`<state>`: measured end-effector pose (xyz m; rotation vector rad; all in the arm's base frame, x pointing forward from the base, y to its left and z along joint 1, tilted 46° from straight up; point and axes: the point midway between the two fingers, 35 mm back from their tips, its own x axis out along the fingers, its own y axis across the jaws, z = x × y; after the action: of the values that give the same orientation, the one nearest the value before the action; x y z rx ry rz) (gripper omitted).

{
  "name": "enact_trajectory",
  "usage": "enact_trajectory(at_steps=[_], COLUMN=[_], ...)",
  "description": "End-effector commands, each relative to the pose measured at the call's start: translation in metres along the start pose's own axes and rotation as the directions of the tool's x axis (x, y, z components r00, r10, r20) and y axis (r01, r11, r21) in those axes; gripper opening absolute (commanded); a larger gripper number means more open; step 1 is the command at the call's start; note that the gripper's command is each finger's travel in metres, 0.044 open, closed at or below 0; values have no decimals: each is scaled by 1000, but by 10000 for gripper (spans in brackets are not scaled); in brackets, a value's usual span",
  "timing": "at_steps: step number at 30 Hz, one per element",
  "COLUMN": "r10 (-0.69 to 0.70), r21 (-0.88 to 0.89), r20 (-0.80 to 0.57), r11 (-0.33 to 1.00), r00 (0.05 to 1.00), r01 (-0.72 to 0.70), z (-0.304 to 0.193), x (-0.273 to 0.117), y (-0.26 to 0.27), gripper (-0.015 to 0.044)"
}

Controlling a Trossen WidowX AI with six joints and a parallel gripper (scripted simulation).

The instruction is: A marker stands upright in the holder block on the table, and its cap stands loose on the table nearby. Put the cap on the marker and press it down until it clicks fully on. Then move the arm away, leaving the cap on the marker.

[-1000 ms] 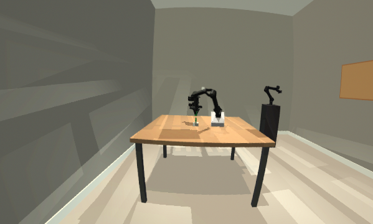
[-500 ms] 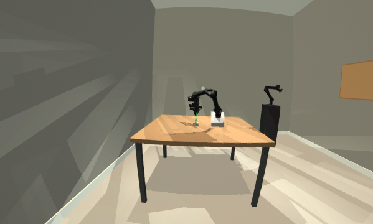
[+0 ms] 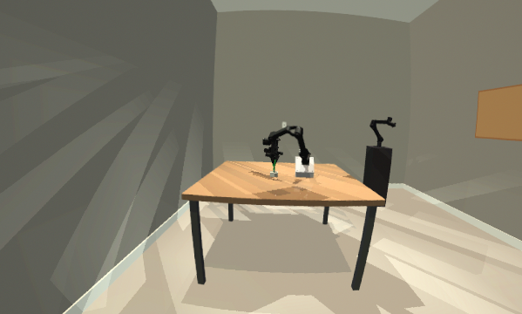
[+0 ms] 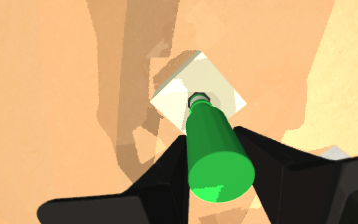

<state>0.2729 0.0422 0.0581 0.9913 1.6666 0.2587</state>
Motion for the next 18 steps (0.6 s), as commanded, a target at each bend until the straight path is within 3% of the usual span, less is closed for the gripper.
enact_trajectory(at_steps=[1,18], r10=[5,8], r21=[7,6], r20=[-1,-3], r11=[1000,1000], r00=[1000,1000], r01=[-5,-7], z=[0,-2], x=[7,29], y=[0,0], gripper=[0,0])
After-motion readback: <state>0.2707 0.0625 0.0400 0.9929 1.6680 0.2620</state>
